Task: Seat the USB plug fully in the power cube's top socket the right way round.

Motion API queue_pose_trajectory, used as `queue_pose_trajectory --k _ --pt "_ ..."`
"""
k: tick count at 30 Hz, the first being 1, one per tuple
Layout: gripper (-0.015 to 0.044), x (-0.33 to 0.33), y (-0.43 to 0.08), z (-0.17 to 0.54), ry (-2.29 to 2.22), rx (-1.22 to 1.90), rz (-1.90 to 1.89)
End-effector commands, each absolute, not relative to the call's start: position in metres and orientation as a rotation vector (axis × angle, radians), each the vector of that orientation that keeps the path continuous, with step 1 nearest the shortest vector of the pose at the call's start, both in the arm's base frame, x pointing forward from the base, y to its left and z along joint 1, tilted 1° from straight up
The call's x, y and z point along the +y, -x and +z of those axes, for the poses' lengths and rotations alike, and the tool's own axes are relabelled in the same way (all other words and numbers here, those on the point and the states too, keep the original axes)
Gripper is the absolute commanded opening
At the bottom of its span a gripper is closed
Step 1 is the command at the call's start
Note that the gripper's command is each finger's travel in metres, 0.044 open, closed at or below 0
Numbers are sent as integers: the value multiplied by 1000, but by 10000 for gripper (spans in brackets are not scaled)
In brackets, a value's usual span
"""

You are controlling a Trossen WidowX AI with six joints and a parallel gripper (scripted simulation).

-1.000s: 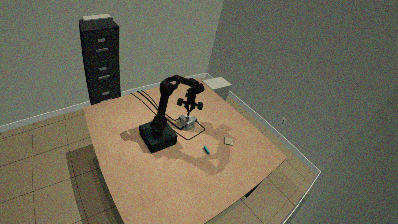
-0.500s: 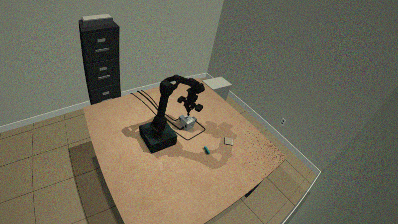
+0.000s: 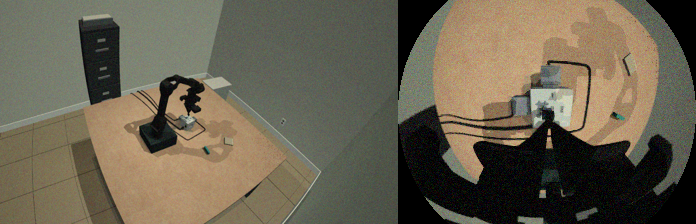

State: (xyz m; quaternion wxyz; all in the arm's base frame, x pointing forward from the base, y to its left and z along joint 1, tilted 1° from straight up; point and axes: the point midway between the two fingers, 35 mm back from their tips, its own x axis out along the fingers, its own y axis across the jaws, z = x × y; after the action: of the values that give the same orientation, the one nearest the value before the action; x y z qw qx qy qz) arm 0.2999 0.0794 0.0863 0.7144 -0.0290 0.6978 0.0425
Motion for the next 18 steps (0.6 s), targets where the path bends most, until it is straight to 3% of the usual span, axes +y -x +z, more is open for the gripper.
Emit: queue_pose_trajectory --k 1,18 --pt "0 79 -300 86 -14 1548 17" --pt "0 79 -300 86 -365 1525 -327"
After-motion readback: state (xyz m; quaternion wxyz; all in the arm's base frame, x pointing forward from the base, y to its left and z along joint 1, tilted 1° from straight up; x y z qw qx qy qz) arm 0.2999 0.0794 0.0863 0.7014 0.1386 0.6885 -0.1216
